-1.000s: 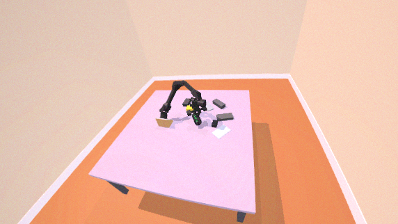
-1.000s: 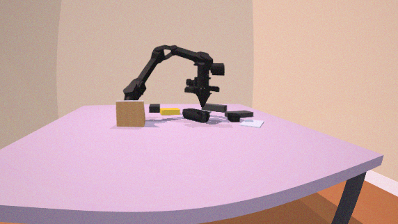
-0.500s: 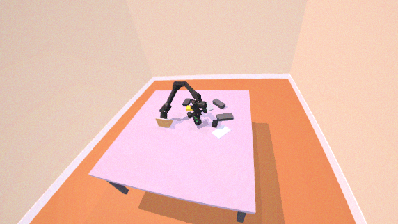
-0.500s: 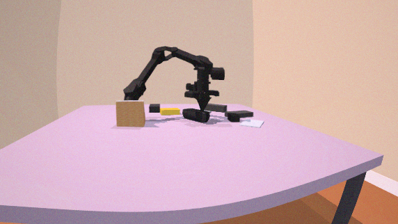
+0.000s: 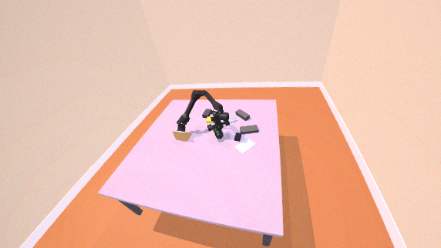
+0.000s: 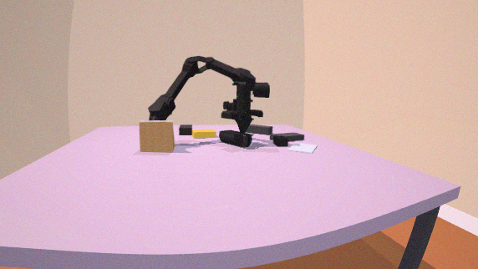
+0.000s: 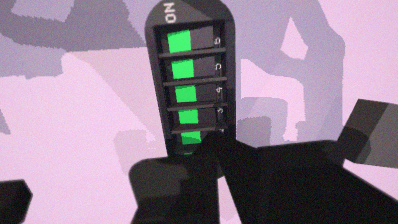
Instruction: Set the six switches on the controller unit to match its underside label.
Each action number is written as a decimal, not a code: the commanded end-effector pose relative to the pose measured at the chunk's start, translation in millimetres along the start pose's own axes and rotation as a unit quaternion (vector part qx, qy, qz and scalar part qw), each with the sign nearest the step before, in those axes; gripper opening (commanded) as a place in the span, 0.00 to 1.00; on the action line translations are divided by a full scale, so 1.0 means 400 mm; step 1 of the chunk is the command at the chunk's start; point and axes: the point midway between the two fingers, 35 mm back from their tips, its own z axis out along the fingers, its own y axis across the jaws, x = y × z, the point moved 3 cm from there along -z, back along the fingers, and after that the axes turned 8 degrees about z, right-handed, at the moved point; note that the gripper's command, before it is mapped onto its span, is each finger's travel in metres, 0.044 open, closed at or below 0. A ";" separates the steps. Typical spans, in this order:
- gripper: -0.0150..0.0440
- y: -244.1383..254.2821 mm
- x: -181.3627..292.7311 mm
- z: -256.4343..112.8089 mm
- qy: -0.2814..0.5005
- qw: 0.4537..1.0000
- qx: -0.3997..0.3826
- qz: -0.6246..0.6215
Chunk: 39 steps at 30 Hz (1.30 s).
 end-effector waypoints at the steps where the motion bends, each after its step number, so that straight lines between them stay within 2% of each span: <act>1: 0.25 0.003 0.000 0.003 -0.002 1.000 -0.001 0.003; 9: 0.25 0.001 0.000 -0.005 0.000 1.000 -0.001 0.001; 14: 0.25 0.003 0.001 -0.108 -0.001 1.000 -0.002 0.004; 19: 0.25 0.007 0.005 -0.108 -0.001 1.000 -0.002 0.004; 23: 0.25 0.051 0.054 -0.108 -0.002 1.000 -0.002 0.004; 39: 0.25 0.049 0.056 -0.062 -0.001 1.000 -0.002 0.004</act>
